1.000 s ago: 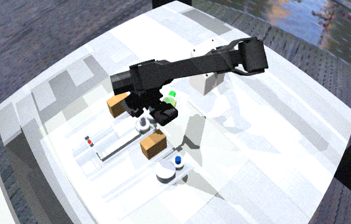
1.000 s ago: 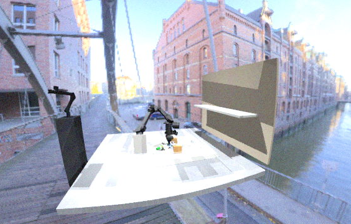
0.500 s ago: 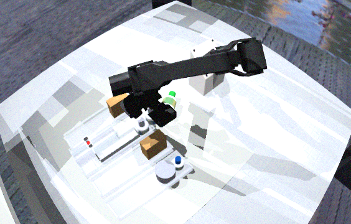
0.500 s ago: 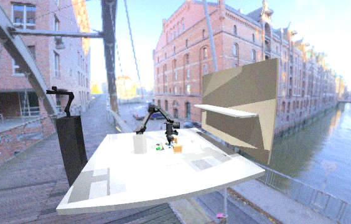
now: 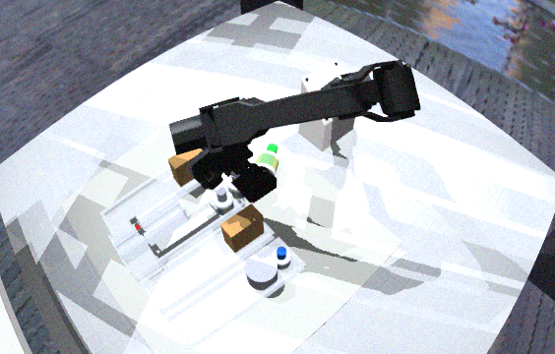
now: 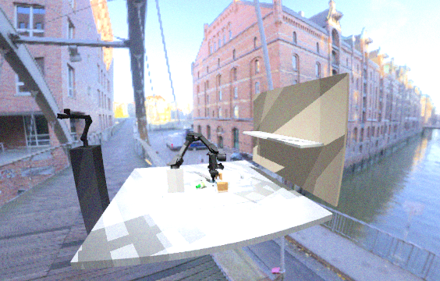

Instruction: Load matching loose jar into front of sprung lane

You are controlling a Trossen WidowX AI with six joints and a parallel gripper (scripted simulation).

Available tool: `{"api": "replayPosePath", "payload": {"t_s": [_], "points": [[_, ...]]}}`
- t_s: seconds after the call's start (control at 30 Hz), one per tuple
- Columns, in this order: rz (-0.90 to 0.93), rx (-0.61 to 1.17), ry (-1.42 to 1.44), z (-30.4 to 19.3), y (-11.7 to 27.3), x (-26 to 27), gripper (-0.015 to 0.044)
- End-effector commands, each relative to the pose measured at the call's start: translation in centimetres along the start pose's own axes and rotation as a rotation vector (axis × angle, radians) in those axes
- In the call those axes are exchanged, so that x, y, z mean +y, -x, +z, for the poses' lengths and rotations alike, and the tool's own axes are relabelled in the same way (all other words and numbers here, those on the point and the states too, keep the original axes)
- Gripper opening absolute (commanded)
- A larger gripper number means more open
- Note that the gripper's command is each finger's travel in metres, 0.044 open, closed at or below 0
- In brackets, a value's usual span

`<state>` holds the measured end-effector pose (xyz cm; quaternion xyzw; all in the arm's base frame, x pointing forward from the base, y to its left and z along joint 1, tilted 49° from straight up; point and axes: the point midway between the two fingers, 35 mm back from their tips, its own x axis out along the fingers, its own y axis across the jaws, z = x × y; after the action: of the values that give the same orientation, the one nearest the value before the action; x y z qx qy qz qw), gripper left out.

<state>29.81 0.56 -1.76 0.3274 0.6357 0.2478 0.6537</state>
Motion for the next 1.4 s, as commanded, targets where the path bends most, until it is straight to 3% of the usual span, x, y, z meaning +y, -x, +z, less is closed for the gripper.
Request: {"api": "replayPosePath", "payload": {"t_s": [0.0,1.37], "points": [[0.005,-0.011,0.006,0.6,0.0,0.1,0.0],[0.006,-0.011,0.007,2.1,0.0,0.2,0.0]]}}
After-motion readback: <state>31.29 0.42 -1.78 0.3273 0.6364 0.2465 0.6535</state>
